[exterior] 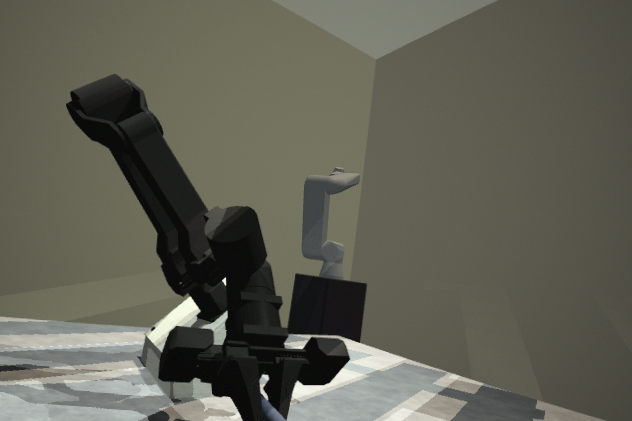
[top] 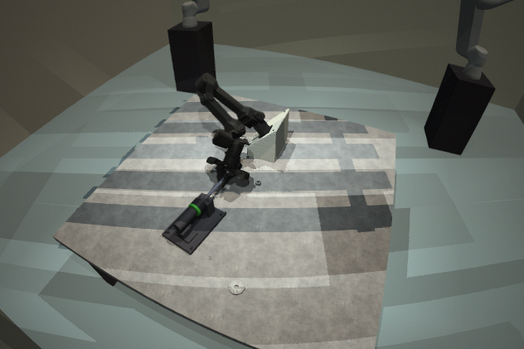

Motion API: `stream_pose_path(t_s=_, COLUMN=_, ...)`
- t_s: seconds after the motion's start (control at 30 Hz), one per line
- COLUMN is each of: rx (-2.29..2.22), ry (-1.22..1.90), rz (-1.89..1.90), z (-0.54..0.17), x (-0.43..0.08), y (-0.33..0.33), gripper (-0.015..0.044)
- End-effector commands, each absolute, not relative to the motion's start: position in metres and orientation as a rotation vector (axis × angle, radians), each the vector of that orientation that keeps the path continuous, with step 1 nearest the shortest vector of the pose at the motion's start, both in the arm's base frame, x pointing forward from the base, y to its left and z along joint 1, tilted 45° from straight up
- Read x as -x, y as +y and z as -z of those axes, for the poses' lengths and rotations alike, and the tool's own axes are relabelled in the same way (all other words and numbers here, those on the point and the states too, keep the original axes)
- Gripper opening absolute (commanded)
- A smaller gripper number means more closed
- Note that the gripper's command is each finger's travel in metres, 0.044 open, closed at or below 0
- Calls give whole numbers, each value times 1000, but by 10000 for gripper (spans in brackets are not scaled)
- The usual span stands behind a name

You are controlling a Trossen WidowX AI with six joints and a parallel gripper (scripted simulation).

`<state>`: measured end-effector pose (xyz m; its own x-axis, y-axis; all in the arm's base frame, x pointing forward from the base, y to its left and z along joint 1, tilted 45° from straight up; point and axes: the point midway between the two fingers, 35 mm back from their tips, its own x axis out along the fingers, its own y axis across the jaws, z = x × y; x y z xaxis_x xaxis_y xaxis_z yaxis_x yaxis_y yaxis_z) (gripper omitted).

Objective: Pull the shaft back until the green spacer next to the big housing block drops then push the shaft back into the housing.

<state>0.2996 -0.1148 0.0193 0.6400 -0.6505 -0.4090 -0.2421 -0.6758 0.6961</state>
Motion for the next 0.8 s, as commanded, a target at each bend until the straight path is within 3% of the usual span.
stream_pose_path(t_s=0.0, rx=-2260, ry=-694, rz=882, z=-19, x=-299, y=-114, gripper=0)
stream_pose_path(t_s=0.77, rx=-2260, ry=-694, rz=882, z=-19, x=-297, y=-114, gripper=0)
